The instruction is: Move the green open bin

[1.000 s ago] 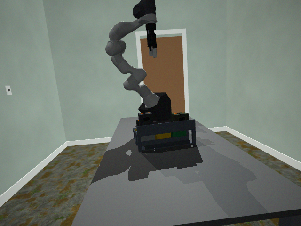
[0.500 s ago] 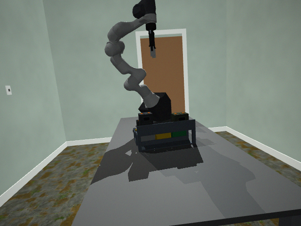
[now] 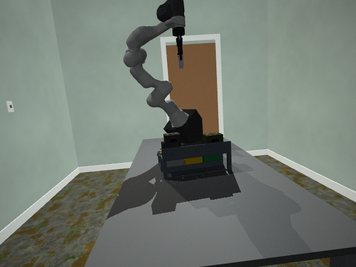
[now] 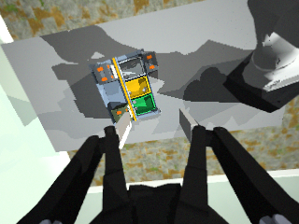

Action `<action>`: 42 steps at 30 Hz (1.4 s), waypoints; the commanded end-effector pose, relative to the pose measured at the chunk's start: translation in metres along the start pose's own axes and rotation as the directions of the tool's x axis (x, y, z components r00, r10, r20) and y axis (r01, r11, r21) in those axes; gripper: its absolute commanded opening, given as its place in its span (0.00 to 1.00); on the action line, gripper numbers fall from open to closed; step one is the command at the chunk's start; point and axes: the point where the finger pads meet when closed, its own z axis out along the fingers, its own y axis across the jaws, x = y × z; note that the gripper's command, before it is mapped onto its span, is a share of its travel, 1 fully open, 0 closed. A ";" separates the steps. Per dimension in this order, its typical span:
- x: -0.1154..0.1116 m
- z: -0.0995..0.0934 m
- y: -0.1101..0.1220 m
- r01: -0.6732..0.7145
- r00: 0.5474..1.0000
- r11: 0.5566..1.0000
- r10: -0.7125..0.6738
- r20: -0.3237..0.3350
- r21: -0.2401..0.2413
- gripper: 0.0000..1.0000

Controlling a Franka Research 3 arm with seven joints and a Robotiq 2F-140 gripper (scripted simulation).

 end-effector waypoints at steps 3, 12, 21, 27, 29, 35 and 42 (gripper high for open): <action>0.002 0.001 0.000 0.071 0.997 0.997 -0.071 -0.007 -0.003 0.57; 0.000 0.000 0.000 0.293 0.956 0.956 -0.293 -0.002 -0.002 0.57; 0.000 0.000 0.000 0.293 0.956 0.956 -0.293 -0.002 -0.002 0.57; 0.000 0.000 0.000 0.393 0.919 0.919 -0.393 0.002 0.001 0.57; 0.001 0.001 0.000 0.487 0.874 0.874 -0.487 0.002 0.000 0.57; 0.001 0.001 0.000 0.487 0.874 0.874 -0.487 0.002 0.000 0.57; 0.000 0.000 0.000 0.486 0.874 0.874 -0.486 0.006 0.004 0.57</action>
